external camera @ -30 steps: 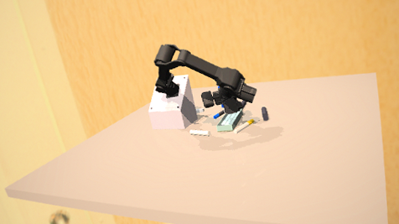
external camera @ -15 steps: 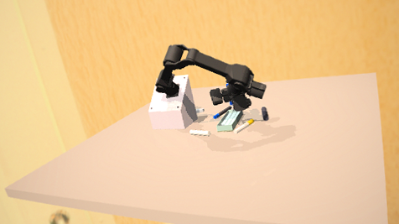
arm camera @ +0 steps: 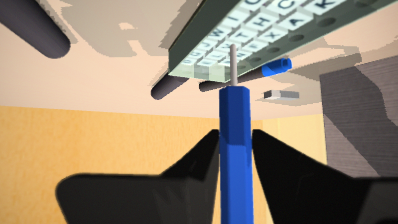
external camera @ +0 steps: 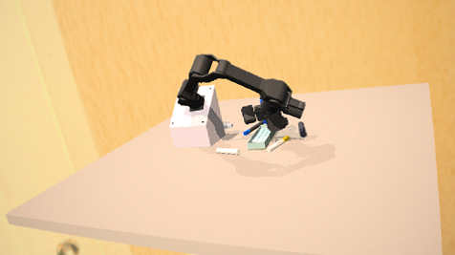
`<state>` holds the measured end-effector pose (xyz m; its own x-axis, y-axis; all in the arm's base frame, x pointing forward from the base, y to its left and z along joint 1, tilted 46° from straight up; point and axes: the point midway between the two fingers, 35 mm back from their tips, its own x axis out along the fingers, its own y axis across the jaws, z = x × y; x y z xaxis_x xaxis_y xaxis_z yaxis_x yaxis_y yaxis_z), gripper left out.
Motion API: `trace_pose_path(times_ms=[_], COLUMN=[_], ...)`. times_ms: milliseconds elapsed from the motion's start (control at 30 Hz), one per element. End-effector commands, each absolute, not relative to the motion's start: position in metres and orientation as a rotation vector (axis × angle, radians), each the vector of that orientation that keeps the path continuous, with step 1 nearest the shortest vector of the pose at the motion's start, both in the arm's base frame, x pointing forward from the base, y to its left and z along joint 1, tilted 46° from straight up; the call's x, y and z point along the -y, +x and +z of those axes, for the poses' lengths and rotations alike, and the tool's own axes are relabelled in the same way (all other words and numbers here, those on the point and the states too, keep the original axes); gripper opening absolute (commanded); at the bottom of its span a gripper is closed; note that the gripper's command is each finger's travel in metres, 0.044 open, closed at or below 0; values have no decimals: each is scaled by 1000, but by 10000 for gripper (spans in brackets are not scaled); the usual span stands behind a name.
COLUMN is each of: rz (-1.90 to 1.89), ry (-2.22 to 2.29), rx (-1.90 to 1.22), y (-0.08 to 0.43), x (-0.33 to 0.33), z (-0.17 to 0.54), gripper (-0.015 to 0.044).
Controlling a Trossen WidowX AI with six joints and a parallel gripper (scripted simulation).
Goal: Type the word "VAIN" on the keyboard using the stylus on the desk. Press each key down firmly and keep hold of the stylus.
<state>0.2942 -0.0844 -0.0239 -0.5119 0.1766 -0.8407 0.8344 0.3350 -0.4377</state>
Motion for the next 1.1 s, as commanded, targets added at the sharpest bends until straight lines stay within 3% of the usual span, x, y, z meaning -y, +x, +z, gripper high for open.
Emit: trace_pose_path(times_ms=[0,1067], rz=[-1191,-1191], ry=[883,883], rx=[-1900,-1900], y=[295,295], x=[88,95], z=[-26,-34], gripper=[81,81])
